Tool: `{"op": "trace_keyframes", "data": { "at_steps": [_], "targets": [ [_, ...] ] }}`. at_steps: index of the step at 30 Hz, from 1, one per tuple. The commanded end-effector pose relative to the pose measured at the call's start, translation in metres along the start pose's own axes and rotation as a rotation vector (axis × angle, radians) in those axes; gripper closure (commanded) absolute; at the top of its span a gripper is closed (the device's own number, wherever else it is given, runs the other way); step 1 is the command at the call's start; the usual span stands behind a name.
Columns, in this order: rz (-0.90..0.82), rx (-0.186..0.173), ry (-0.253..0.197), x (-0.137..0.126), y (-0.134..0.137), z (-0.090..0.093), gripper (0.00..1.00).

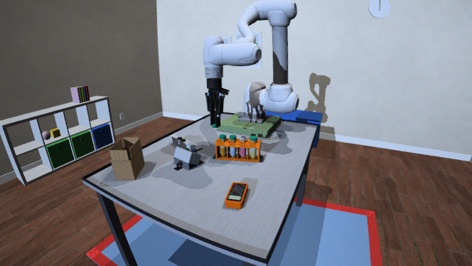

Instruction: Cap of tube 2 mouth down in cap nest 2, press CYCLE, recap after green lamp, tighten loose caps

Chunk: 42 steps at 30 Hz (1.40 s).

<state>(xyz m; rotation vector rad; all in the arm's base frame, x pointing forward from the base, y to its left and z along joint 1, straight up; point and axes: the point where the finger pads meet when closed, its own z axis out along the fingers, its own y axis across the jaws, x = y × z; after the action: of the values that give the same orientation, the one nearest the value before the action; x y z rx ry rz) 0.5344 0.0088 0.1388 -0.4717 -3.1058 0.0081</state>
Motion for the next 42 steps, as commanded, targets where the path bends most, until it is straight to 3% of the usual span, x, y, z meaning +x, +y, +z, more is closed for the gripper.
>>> {"op": "trace_keyframes", "data": {
  "at_steps": [1,9,11,21,31,42],
  "targets": [
    [-0.003,-0.009,-0.001,-0.011,-0.032,-0.001,0.70],
    [-0.004,-0.008,0.000,-0.033,-0.096,-0.001,0.70],
    [-0.004,-0.008,0.000,-0.033,-0.096,-0.001,0.70],
    [-0.004,-0.007,0.002,-0.057,-0.176,-0.001,0.70],
    [-0.004,-0.005,-0.001,-0.057,-0.177,0.000,0.70],
    [-0.004,-0.006,0.001,-0.055,-0.177,0.058,0.70]
  ]
}}
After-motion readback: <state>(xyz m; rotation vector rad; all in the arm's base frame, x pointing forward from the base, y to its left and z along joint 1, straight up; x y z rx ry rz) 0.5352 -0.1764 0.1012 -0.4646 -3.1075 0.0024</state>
